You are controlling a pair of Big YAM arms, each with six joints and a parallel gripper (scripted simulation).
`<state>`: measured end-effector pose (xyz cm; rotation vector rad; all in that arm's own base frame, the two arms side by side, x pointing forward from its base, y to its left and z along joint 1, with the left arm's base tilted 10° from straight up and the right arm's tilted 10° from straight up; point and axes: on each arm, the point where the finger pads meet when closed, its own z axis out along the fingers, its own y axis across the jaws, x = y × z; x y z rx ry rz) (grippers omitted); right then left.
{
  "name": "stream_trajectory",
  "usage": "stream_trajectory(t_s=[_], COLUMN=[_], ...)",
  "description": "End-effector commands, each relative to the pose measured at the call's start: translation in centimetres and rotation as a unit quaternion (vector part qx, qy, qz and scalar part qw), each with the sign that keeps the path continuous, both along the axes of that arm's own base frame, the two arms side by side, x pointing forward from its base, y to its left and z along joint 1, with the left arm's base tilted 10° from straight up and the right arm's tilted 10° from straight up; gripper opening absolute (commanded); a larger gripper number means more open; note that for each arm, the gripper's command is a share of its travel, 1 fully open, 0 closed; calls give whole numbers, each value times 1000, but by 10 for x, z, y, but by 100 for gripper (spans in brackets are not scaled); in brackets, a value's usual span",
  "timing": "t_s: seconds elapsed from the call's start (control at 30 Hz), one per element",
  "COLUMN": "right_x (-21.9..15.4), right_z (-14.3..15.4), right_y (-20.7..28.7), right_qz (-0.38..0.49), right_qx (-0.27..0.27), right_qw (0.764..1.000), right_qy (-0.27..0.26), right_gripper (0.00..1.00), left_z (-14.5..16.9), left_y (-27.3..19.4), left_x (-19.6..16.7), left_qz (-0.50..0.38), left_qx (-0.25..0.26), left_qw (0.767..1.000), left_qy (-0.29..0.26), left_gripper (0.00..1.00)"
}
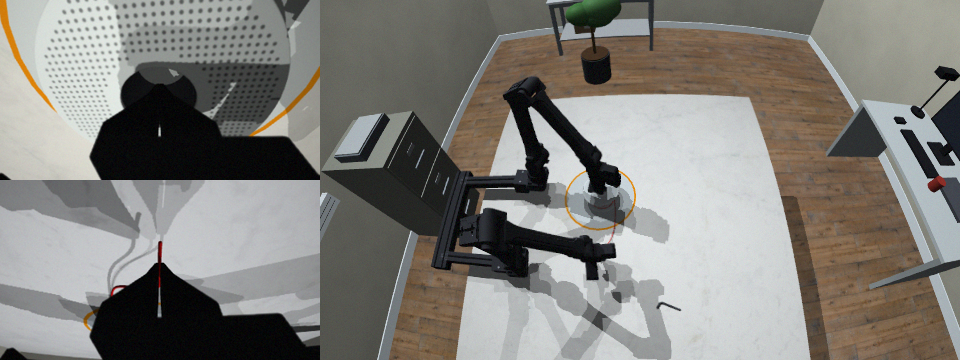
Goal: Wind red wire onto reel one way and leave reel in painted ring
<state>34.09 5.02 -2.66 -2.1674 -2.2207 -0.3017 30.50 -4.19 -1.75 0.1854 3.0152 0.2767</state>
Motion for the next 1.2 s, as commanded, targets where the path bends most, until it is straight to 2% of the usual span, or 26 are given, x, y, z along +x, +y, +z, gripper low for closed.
stream_trajectory(t_s=[0.0,0.03,0.17,0.23,0.3,0.6,0.87,1.17], right_x=[7,7,7,8,8,9,9,9], right_z=[8,8,9,10,10,14,14,14], right_y=[-3,-3,-3,-3,-3,-12,-12,-12], right_qz=[-3,-3,-2,-2,-2,-3,-3,-3], right_qx=[1,1,0,0,0,3,3,3], right_qw=[1000,1000,1000,1000,1000,1000,1000,1000], right_qy=[-10,-10,-9,-9,-9,-11,-11,-11], right_gripper=[0,0,0,0,0,0,0,0], left_z=[11,12,12,12,12,12,10,2], left_y=[-10,-10,-10,-10,-10,-10,-8,2], left_x=[24,25,25,25,25,25,18,-8], left_qz=[-171,-198,-287,-287,-287,-287,-287,-287], left_qx=[6,8,11,11,11,11,11,11], left_qw=[985,980,957,957,957,957,957,957], left_qy=[24,30,45,45,45,45,45,45], left_gripper=[0,0,14,21,21,52,52,52])
